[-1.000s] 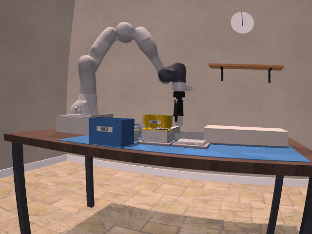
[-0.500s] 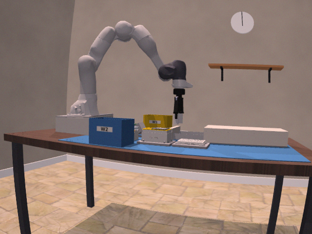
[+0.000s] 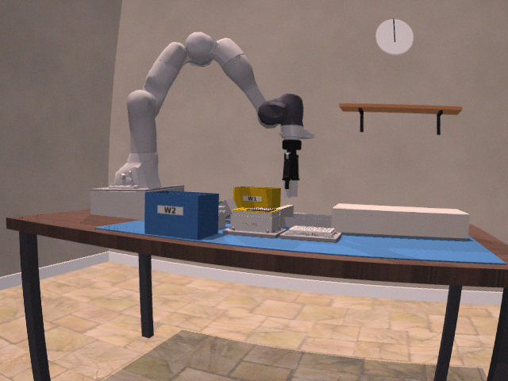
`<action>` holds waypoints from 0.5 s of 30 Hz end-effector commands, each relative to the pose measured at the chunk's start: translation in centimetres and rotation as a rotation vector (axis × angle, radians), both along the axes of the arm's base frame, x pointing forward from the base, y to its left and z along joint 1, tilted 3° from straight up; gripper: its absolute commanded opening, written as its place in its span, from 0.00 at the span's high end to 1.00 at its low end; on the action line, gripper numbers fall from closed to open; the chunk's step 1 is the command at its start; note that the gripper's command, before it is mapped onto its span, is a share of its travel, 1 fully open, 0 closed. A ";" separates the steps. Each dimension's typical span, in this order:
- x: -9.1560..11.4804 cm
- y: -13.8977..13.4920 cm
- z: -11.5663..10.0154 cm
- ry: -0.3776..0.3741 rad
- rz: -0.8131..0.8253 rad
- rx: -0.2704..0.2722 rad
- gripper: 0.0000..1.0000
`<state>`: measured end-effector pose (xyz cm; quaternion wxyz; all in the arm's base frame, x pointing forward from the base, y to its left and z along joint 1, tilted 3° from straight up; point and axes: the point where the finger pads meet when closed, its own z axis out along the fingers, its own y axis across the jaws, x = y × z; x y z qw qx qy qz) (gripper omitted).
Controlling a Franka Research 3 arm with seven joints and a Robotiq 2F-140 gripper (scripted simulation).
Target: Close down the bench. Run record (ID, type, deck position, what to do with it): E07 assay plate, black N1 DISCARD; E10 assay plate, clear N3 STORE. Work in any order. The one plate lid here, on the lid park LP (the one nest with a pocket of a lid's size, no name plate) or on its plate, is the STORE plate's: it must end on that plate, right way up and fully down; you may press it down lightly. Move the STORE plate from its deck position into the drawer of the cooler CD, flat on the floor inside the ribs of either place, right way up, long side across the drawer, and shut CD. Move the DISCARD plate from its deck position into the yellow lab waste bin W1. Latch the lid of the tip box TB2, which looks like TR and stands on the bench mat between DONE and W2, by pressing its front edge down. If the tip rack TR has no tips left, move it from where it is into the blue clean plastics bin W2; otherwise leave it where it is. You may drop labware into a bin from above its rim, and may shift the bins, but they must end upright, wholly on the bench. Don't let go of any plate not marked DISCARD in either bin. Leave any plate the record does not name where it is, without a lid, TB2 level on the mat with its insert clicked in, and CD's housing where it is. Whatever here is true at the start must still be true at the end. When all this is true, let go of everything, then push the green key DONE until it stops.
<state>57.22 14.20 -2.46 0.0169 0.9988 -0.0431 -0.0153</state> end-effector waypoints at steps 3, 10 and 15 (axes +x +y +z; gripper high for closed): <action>-0.2 0.0 0.7 0.007 -0.001 -0.004 0.34; -0.2 0.0 1.4 0.007 -0.001 -0.004 0.34; -0.2 0.0 2.0 0.007 -0.001 -0.004 0.34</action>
